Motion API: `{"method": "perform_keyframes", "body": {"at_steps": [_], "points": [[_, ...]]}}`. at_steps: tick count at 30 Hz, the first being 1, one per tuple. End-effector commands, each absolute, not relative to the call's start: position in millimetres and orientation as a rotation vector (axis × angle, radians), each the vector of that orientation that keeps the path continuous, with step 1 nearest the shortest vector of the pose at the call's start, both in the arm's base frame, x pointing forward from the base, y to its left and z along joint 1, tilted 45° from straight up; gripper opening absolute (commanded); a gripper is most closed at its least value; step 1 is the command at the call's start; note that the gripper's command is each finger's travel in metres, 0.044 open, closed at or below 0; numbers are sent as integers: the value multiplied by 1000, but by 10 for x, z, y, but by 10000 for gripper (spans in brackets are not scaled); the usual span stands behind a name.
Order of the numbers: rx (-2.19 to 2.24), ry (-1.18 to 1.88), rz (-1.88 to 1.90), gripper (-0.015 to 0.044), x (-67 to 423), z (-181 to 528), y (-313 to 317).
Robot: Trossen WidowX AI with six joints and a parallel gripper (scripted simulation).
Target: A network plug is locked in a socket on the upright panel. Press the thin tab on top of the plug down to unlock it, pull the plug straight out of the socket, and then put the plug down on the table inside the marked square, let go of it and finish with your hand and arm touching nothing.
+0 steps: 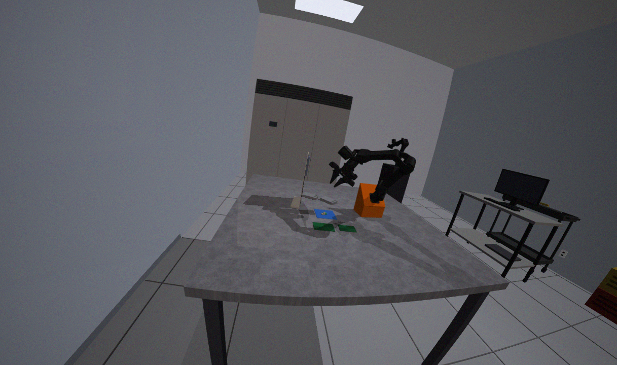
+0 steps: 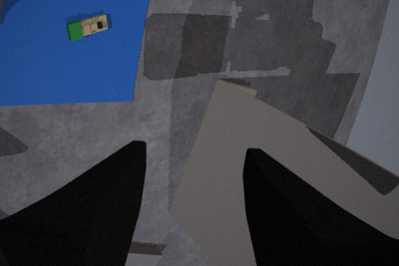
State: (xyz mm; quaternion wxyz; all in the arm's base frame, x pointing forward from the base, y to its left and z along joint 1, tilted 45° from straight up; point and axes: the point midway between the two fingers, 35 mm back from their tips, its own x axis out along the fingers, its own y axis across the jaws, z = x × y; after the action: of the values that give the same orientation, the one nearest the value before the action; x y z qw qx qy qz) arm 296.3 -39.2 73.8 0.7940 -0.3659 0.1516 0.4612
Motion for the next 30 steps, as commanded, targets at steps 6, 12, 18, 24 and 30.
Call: {"method": "perform_keyframes", "body": {"at_steps": [6, 12, 18, 24, 30], "points": [[-785, 312, 988, 156, 2944, 988, -589], [-782, 306, 985, 156, 2921, 1114, -676], [-782, 306, 985, 287, 2921, 1114, -676], [-782, 306, 985, 440, 2921, 1114, -676], [-782, 306, 985, 440, 2921, 1114, -676]]}}
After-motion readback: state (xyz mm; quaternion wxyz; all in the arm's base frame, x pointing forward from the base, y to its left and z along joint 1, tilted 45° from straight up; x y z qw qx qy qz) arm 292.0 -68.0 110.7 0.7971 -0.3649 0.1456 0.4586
